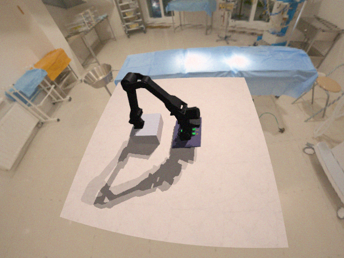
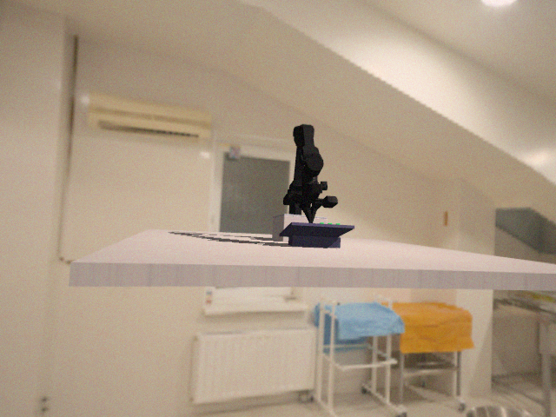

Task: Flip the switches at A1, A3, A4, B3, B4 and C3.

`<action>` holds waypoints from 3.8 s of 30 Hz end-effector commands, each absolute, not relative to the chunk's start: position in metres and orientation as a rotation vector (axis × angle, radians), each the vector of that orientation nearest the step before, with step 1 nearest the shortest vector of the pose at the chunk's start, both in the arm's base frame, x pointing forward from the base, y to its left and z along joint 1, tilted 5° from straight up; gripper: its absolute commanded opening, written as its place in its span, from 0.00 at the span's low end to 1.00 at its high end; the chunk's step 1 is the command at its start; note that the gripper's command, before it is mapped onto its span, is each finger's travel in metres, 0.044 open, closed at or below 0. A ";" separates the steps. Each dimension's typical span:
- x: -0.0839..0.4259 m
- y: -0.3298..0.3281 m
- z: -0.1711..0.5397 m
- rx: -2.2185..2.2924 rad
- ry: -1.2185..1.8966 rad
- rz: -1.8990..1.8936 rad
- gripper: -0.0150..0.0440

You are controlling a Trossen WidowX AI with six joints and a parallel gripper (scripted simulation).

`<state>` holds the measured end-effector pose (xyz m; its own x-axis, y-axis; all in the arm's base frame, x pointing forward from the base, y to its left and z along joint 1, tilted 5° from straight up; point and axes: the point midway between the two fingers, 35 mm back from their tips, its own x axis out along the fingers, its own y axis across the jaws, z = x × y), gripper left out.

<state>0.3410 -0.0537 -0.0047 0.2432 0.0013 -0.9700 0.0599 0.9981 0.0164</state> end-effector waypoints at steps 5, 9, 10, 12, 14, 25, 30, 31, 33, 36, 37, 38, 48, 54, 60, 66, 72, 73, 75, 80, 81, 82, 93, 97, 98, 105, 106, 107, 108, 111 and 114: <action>0.341 -0.053 -0.006 0.055 1.324 -0.037 0.25; 0.342 -0.053 -0.007 0.055 1.324 -0.037 0.25; 0.342 -0.053 -0.007 0.055 1.324 -0.037 0.25; 0.342 -0.053 -0.007 0.055 1.324 -0.037 0.25; 0.342 -0.053 -0.007 0.055 1.324 -0.037 0.25; 0.342 -0.053 -0.009 0.055 1.324 -0.037 0.25; 0.342 -0.053 -0.009 0.055 1.324 -0.037 0.25; 0.342 -0.053 -0.010 0.055 1.324 -0.037 0.25; 0.342 -0.053 -0.010 0.055 1.324 -0.037 0.25; 0.339 -0.054 0.014 0.054 1.334 -0.038 0.25; 0.336 -0.054 0.031 0.054 1.341 -0.037 0.25; 0.332 -0.054 0.044 0.055 1.346 -0.037 0.25; 0.314 -0.029 0.051 0.057 1.352 -0.034 0.25; 0.312 -0.022 0.042 0.058 1.358 -0.034 0.25; 0.318 -0.022 0.016 0.058 1.378 -0.033 0.25; 0.320 -0.022 0.007 0.058 1.378 -0.033 0.25; 0.321 -0.022 0.004 0.058 1.378 -0.033 0.25; 0.321 -0.022 0.002 0.058 1.377 -0.033 0.25; 0.322 -0.022 -0.001 0.058 1.377 -0.033 0.25; 0.323 -0.022 -0.008 0.058 1.377 -0.033 0.25; 0.323 -0.022 -0.008 0.058 1.377 -0.033 0.25; 0.323 -0.022 -0.008 0.058 1.377 -0.033 0.25; 0.323 -0.022 -0.008 0.058 1.377 -0.033 0.25; 0.323 -0.022 -0.008 0.058 1.377 -0.033 0.25; 0.323 -0.022 -0.008 0.058 1.377 -0.033 0.25; 0.323 -0.022 -0.009 0.058 1.377 -0.033 0.25; 0.324 -0.022 -0.009 0.058 1.377 -0.033 0.25; 0.324 -0.022 -0.009 0.058 1.377 -0.033 0.25; 0.324 -0.022 -0.009 0.058 1.377 -0.033 0.25; 0.324 -0.022 -0.009 0.058 1.377 -0.033 0.25; 0.324 -0.022 -0.010 0.058 1.377 -0.033 0.25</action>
<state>0.3236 -0.0211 -0.0087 0.1920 0.0141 -0.9813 0.0533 0.9983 0.0247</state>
